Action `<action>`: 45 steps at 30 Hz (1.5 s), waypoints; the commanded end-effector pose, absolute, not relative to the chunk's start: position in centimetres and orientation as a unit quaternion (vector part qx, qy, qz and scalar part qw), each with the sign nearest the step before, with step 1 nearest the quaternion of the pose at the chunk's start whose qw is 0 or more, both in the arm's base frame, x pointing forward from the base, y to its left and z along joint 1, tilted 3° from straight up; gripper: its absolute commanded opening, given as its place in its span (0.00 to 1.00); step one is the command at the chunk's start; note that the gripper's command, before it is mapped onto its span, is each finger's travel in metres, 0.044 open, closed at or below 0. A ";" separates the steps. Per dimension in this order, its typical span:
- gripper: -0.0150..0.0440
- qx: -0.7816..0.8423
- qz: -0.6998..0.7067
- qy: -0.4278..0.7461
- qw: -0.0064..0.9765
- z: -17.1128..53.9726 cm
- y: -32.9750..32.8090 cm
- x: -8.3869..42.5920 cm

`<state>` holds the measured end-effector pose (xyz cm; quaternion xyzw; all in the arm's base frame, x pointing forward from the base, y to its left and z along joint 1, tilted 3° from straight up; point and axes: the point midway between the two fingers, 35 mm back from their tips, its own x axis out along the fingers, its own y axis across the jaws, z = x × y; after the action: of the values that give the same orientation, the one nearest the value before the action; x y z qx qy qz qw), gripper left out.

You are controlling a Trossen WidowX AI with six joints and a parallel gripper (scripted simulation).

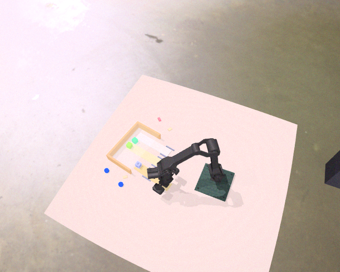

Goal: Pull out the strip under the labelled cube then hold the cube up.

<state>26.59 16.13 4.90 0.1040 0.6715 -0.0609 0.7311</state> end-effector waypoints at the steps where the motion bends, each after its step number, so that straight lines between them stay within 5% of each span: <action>1: 0.25 0.100 -0.066 0.681 0.723 4.2 16.1 25.3; 39: 0.25 0.100 -0.066 0.682 0.722 4.0 16.9 21.7; 45: 0.25 0.100 -0.066 0.681 0.722 8.7 16.9 22.2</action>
<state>21.91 16.74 6.37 0.0948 0.6841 -0.0705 0.7198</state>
